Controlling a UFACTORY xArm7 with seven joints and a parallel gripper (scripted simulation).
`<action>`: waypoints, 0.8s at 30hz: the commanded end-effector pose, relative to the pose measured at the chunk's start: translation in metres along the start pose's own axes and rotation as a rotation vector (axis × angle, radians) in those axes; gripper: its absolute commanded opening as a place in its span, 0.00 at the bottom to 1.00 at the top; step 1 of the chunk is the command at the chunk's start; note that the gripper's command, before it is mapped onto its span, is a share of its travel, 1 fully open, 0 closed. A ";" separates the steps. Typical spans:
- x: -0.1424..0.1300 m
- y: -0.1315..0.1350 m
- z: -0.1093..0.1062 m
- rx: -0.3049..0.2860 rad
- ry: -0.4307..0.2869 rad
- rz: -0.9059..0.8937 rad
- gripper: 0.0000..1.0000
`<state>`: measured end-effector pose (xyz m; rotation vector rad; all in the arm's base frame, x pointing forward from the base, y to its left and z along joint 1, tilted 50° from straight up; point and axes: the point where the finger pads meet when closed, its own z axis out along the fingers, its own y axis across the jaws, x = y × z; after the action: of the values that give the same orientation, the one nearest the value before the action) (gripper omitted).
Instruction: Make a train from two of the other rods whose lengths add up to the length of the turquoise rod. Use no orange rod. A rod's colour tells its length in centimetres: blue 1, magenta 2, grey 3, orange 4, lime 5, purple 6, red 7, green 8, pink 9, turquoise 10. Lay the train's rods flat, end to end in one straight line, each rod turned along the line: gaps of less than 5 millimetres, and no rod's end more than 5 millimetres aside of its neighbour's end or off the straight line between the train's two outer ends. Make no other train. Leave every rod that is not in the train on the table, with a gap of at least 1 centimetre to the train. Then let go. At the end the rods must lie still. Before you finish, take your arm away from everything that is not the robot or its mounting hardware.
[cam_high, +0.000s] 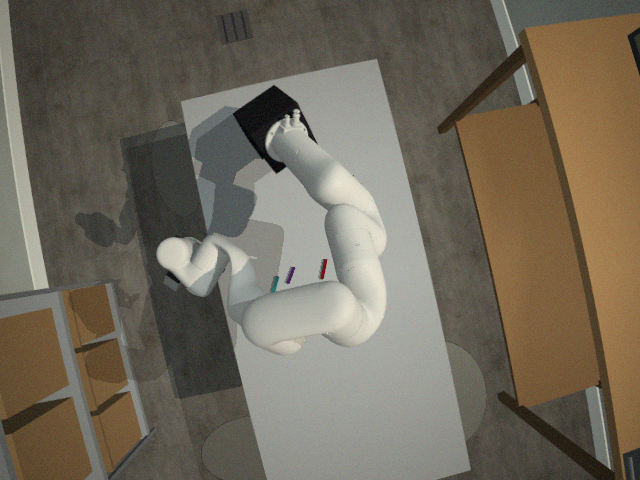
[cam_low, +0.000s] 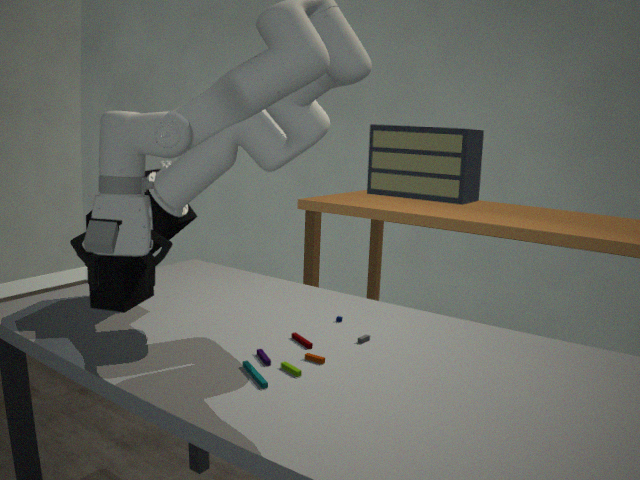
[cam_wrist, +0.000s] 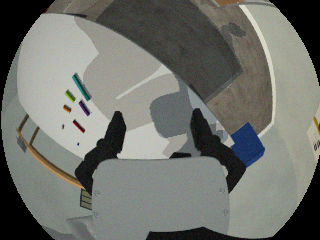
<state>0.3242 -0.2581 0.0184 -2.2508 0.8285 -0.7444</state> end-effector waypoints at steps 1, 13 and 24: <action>0.001 0.001 -0.002 -0.002 0.004 0.000 1.00; 0.001 0.001 -0.002 -0.002 0.004 0.000 1.00; -0.014 -0.021 0.002 0.000 0.003 -0.041 1.00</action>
<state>0.3241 -0.2525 0.0204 -2.2568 0.8179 -0.7499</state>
